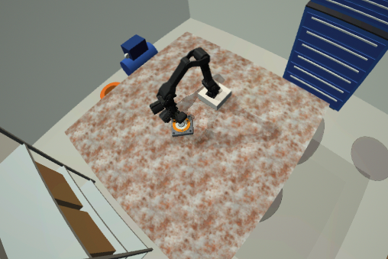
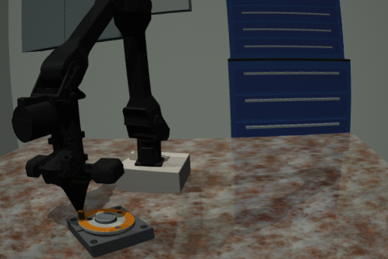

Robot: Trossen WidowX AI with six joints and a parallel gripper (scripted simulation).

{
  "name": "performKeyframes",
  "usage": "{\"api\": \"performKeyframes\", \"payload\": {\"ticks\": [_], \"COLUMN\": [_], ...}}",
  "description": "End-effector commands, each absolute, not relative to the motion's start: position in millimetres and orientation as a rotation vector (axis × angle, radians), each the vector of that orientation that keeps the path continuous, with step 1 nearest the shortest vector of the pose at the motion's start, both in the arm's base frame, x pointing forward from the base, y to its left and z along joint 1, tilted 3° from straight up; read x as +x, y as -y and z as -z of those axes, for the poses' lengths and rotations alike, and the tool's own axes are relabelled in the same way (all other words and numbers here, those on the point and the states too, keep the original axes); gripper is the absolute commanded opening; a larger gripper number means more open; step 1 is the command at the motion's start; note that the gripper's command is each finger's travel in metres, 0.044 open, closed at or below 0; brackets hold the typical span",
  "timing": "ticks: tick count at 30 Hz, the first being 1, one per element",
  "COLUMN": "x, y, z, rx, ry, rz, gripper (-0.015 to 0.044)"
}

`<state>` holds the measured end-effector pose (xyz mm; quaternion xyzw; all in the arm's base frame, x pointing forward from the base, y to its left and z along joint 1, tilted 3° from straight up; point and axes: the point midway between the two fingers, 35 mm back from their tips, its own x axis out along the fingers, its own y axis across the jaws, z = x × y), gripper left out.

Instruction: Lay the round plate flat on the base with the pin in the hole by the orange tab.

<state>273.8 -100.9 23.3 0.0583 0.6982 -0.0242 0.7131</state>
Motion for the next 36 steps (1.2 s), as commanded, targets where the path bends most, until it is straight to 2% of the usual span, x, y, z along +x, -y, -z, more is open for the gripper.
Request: {"api": "performKeyframes", "payload": {"ticks": [1,26,33,36], "x": [279.2,298.9,295.7,295.9], "y": [101.5,97.0,98.3,98.2], "z": [-23.5,-25.0,-63.2,-58.1], "rx": [0.130,0.131,0.131,0.133], "ry": [-1.548,-1.546,-1.546,-1.548], "rz": [0.057,0.056,0.057,0.057], "gripper": [0.0000,0.0000,0.0000,0.0000]}}
